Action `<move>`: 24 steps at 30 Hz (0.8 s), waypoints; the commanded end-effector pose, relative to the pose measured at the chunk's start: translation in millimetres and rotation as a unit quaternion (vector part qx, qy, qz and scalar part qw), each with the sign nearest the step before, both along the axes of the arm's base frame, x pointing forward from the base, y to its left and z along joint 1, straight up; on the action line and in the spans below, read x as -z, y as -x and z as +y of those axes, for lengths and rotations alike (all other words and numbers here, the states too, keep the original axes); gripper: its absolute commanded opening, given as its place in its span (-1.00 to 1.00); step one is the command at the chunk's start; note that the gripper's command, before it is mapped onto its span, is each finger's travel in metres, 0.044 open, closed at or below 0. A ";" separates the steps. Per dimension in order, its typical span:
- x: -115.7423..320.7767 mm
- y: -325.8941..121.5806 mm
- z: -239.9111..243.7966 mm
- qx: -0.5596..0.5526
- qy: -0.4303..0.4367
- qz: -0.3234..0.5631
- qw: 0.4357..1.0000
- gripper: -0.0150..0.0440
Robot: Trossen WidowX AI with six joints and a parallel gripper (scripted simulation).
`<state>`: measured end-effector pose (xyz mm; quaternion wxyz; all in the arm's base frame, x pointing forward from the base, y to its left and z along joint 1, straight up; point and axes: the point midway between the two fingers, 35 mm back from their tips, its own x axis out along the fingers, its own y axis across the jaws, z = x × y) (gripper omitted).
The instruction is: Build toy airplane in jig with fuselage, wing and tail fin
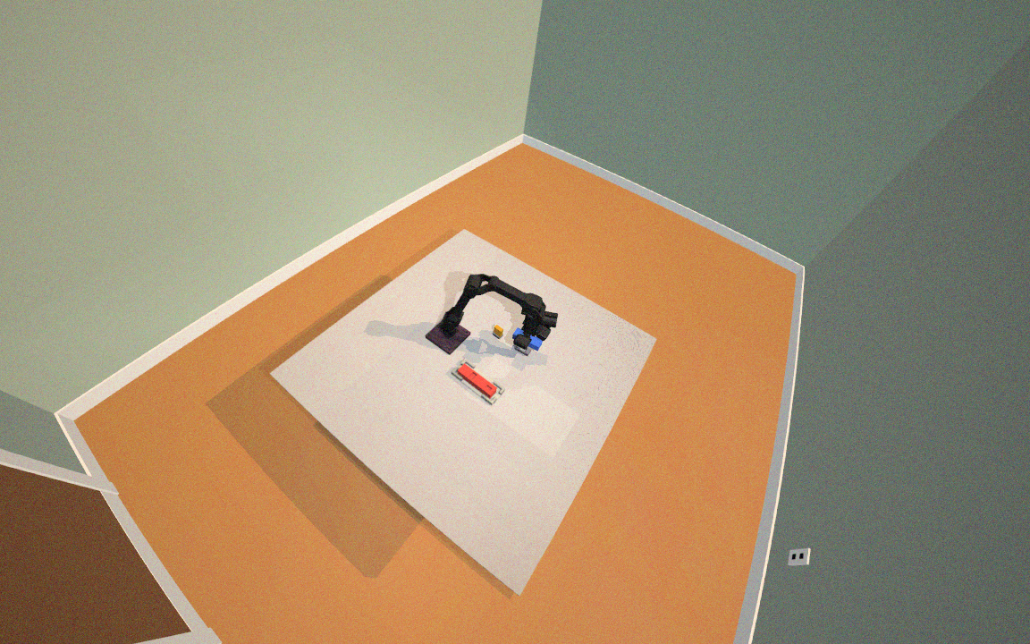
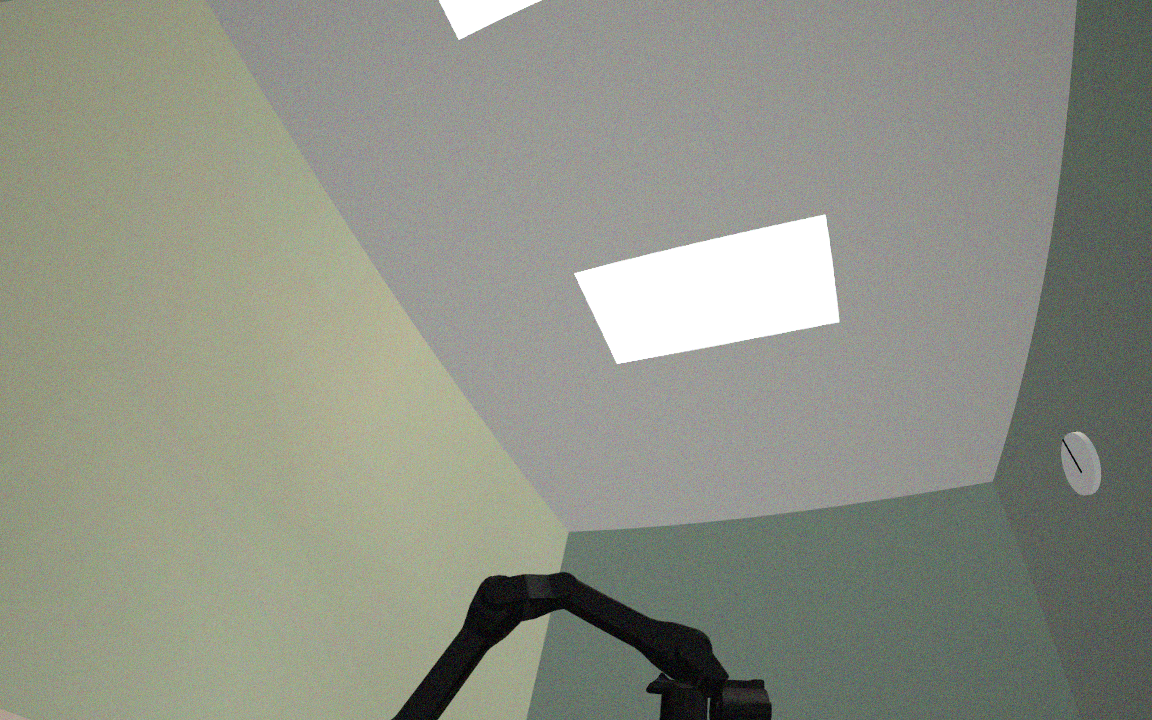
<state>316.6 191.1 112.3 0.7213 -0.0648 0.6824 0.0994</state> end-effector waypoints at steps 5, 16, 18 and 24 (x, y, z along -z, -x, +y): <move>-25.8 0.7 -2.1 0.003 0.008 0.002 1.000 -0.49; -60.3 7.0 -7.2 0.005 0.018 0.009 1.000 -0.49; -64.4 8.0 -8.0 0.005 0.019 0.010 1.000 -0.49; -63.6 4.7 -19.2 -0.020 0.021 0.009 1.000 -0.49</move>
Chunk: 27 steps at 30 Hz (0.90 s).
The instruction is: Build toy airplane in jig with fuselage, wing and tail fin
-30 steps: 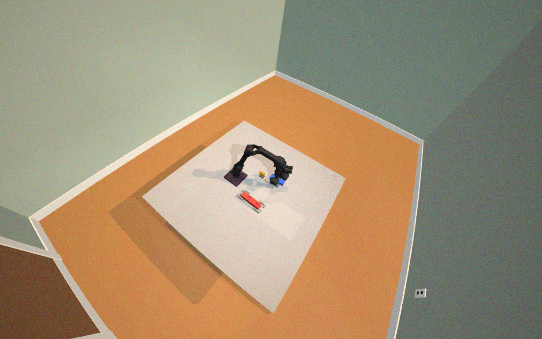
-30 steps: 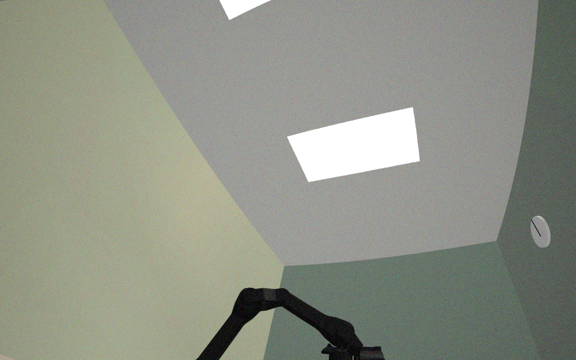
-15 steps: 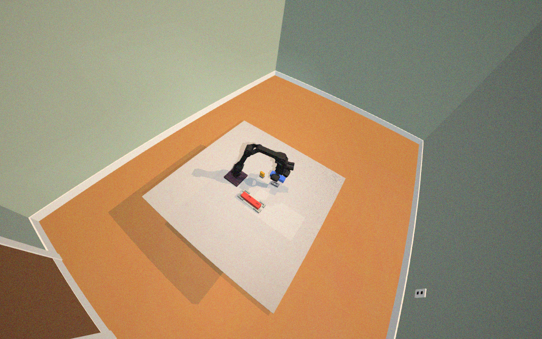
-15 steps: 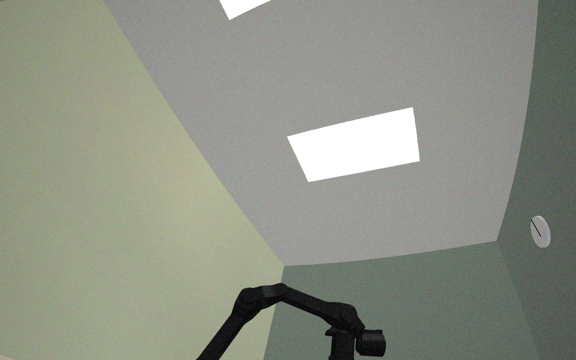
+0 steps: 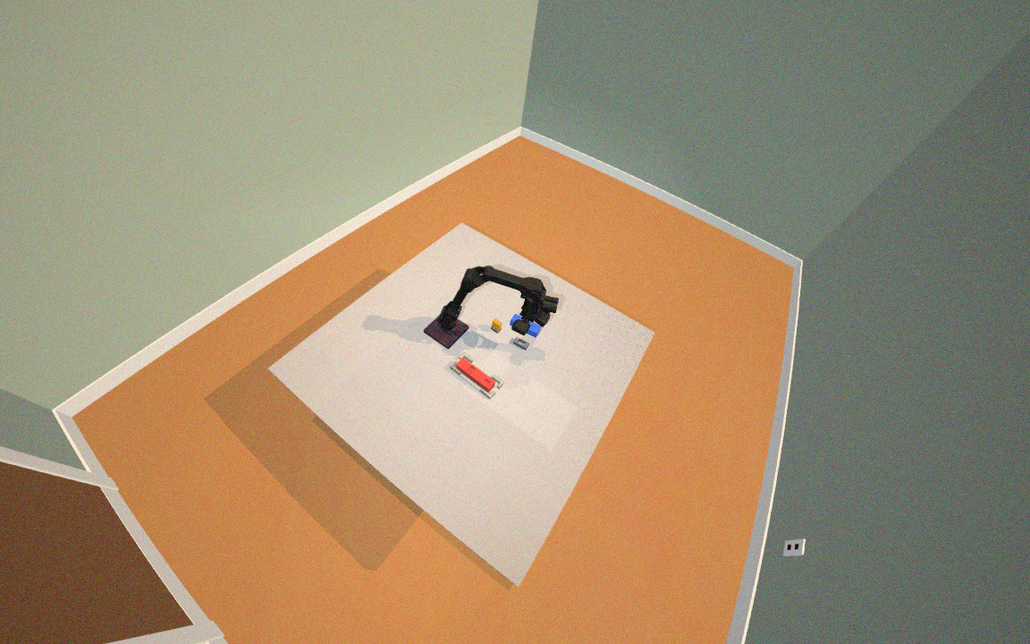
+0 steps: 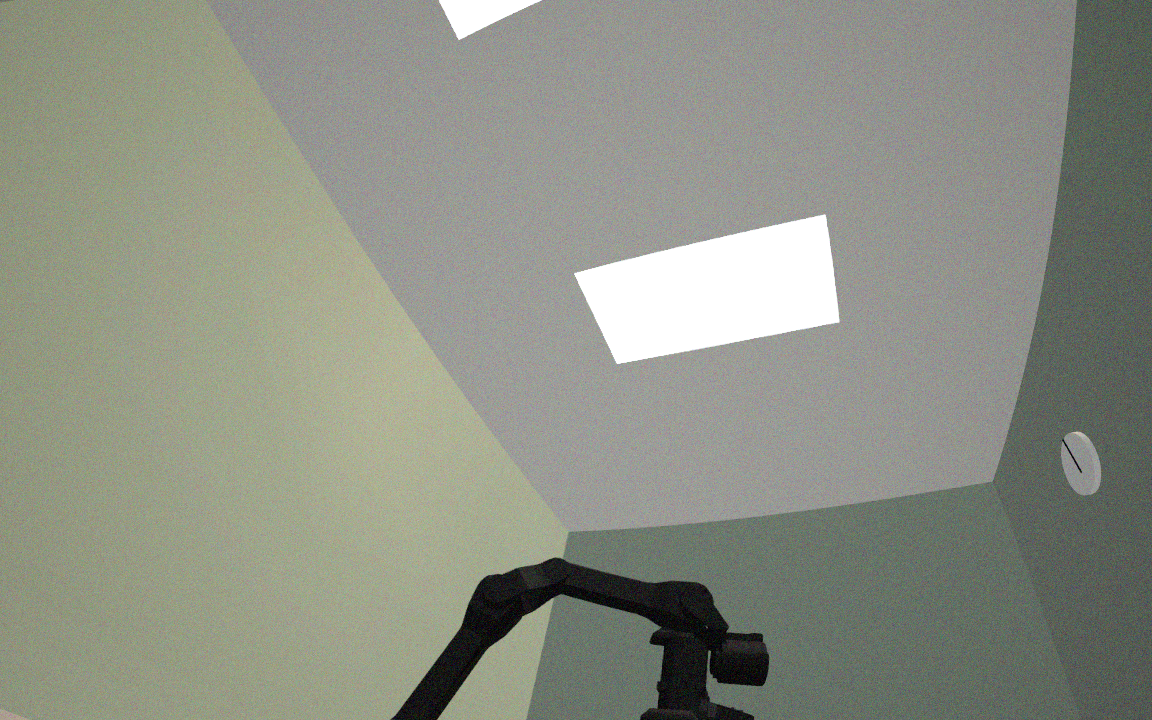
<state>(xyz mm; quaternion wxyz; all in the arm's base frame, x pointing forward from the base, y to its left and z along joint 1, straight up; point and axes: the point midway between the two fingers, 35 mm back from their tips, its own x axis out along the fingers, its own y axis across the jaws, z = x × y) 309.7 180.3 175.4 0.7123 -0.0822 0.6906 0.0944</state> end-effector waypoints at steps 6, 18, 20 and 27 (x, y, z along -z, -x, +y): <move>1.9 -7.1 -27.5 -0.056 0.006 -0.002 0.998 -0.49; 7.0 -13.3 -66.3 -0.146 0.010 -0.003 0.989 -0.49; 7.9 -13.9 -72.8 -0.161 0.011 -0.004 0.987 -0.49; 11.1 -14.7 -95.5 -0.213 0.013 -0.004 0.977 -0.49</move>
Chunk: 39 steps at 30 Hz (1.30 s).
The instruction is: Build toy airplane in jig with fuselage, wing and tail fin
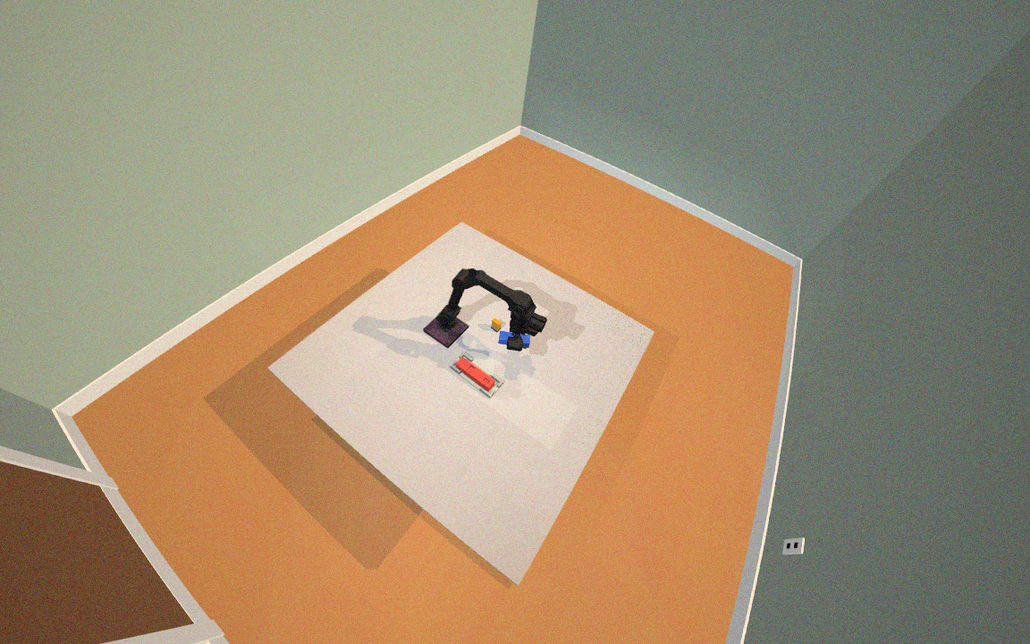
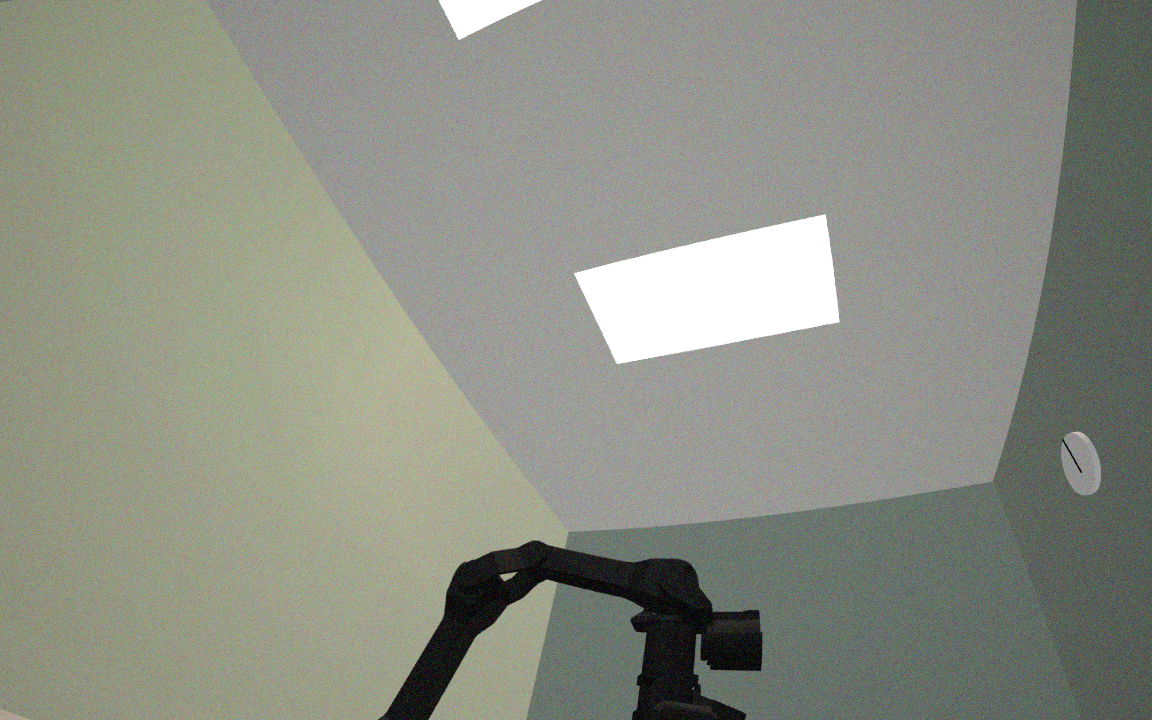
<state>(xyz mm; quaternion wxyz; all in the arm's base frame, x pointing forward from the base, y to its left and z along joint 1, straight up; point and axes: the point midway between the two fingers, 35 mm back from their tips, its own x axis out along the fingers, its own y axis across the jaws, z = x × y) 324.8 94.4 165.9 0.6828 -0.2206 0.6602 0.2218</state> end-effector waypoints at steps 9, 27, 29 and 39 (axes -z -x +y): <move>6.1 1.7 -38.7 -0.091 0.007 -0.001 0.996 -0.49; 16.2 13.0 -95.6 -0.232 0.013 -0.001 0.973 -0.49; 17.4 14.9 -101.8 -0.247 0.014 -0.001 0.969 -0.49; 23.7 26.8 -131.8 -0.326 0.017 0.000 0.945 -0.49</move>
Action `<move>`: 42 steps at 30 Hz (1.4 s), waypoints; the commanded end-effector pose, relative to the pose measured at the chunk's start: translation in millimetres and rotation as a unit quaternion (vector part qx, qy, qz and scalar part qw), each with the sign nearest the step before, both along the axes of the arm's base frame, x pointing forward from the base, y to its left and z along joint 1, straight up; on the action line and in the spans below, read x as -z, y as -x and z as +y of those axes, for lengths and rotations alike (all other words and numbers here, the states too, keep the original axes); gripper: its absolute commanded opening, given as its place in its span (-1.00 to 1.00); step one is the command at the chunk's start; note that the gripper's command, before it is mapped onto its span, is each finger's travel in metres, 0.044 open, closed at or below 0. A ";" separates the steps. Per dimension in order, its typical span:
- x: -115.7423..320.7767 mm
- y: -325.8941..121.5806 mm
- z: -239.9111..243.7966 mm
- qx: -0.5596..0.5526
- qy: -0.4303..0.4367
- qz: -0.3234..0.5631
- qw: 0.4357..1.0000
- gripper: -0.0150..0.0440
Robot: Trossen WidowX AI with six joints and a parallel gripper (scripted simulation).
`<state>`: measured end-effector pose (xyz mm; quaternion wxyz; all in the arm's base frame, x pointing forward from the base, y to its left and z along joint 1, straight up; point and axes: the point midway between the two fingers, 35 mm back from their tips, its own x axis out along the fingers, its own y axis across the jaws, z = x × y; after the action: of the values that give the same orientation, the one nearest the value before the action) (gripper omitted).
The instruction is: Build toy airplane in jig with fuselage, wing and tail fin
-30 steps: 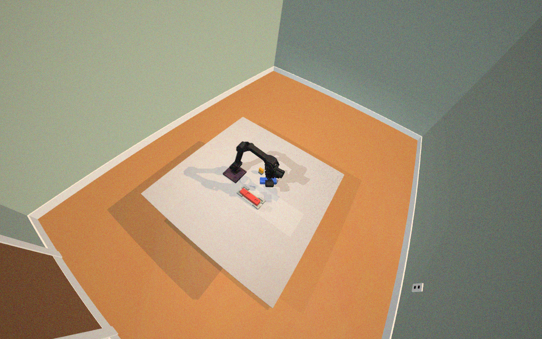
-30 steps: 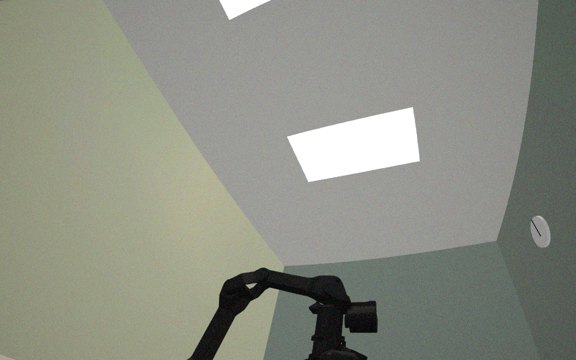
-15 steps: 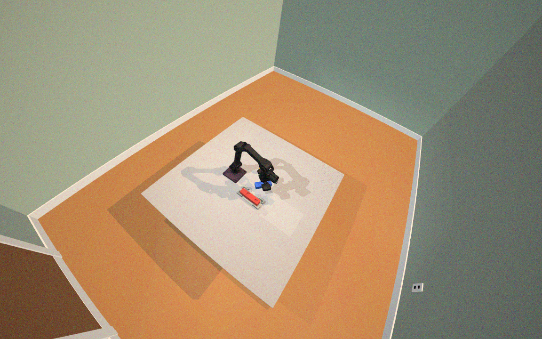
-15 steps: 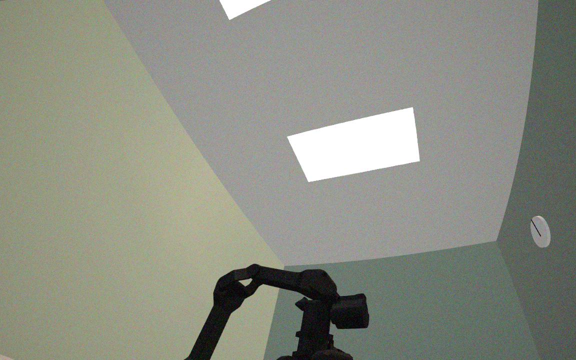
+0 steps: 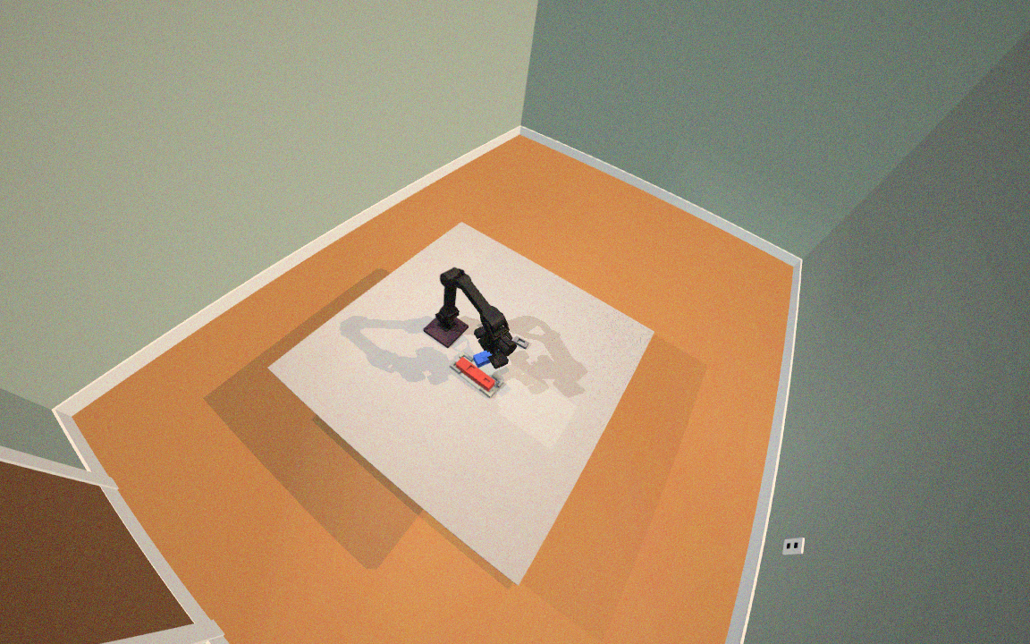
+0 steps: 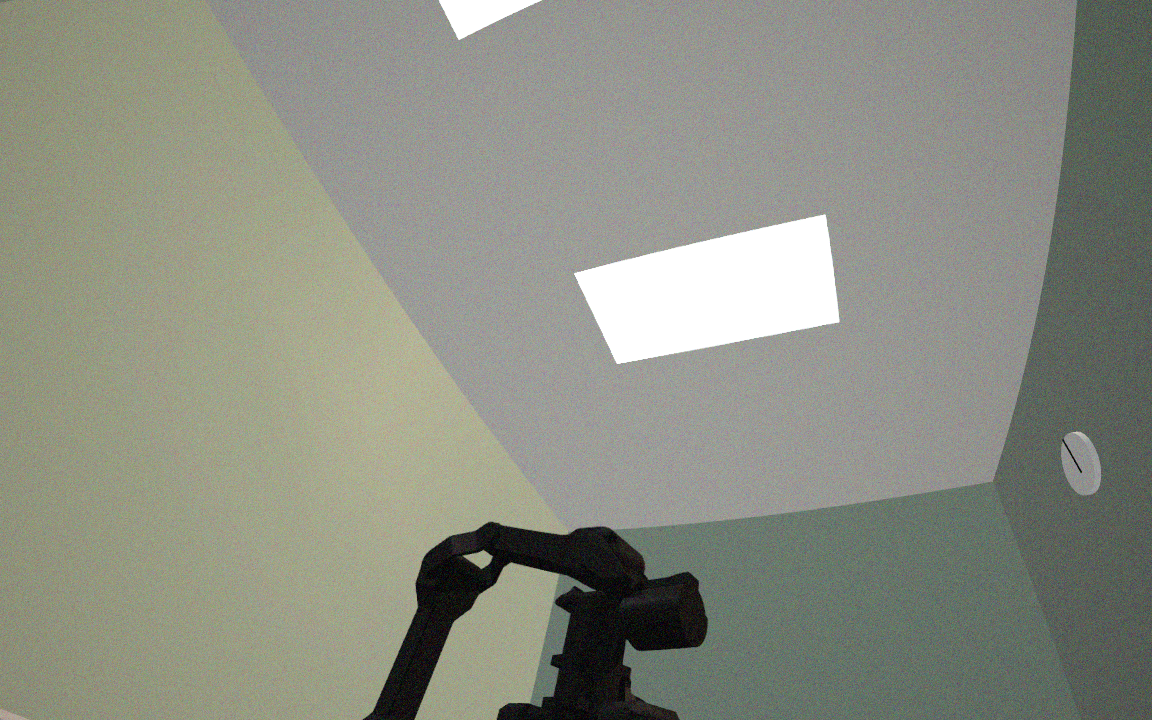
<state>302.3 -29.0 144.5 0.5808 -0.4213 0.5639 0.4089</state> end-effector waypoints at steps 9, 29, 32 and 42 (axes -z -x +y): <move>8.3 17.6 -33.4 -0.097 0.006 0.002 0.995 -0.49; 17.8 41.3 -66.8 -0.207 0.011 0.004 0.978 -0.05; 17.8 41.3 -66.7 -0.207 0.011 0.004 0.978 0.17; 17.8 41.3 -66.7 -0.207 0.011 0.004 0.978 0.17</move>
<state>261.1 -95.0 126.8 0.4789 -0.5321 0.4705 0.5159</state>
